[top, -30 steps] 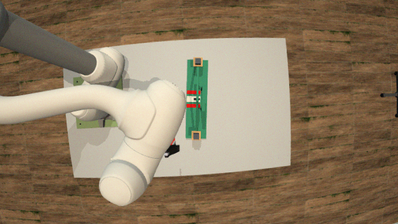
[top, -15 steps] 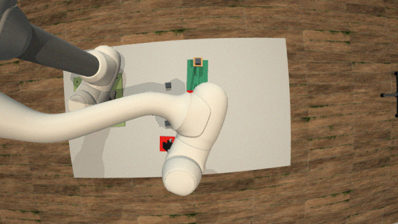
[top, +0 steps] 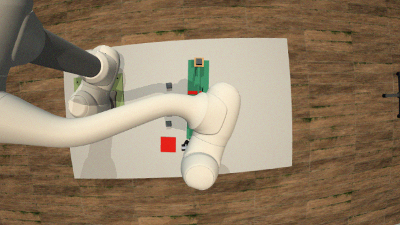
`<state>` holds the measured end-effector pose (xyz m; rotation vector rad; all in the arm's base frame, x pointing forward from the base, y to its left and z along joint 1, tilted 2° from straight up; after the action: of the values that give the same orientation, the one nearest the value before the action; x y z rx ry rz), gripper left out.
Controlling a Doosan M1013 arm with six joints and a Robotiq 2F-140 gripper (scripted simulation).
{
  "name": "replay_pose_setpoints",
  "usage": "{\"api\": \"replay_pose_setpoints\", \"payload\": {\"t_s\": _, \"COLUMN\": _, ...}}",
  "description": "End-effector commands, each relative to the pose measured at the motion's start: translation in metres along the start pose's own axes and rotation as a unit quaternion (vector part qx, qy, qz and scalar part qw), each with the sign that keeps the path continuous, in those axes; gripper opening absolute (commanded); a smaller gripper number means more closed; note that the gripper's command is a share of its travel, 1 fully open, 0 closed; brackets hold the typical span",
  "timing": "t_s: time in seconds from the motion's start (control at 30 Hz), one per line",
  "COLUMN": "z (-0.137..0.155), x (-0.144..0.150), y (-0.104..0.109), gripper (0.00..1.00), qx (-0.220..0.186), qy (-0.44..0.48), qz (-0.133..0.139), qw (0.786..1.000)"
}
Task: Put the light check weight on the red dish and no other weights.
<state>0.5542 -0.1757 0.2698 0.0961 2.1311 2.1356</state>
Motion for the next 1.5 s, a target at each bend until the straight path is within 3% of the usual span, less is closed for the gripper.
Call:
{"api": "replay_pose_setpoints", "payload": {"t_s": 0.0, "z": 0.0, "x": 0.0, "y": 0.0, "gripper": 0.35, "qx": 0.0, "qy": 0.0, "qz": 0.0, "qw": 1.0}}
{"api": "replay_pose_setpoints", "payload": {"t_s": 1.1, "z": 0.0, "x": 0.0, "y": -0.002, "gripper": 0.35, "qx": 0.0, "qy": 0.0, "qz": 0.0, "qw": 1.0}}
{"api": "replay_pose_setpoints", "payload": {"t_s": 1.47, "z": 0.0, "x": 0.0, "y": -0.012, "gripper": 0.35, "qx": 0.0, "qy": 0.0, "qz": 0.0, "qw": 1.0}}
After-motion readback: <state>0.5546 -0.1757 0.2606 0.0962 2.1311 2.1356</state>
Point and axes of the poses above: the point where the finger pads meet when closed, its own y axis back along the fingers, its own x axis across the jaws, z = x × y, the point moved 5 cm from there along y, back along the fingers, and after that the axes turned 5 degrees about -y, right-handed, at the moved point
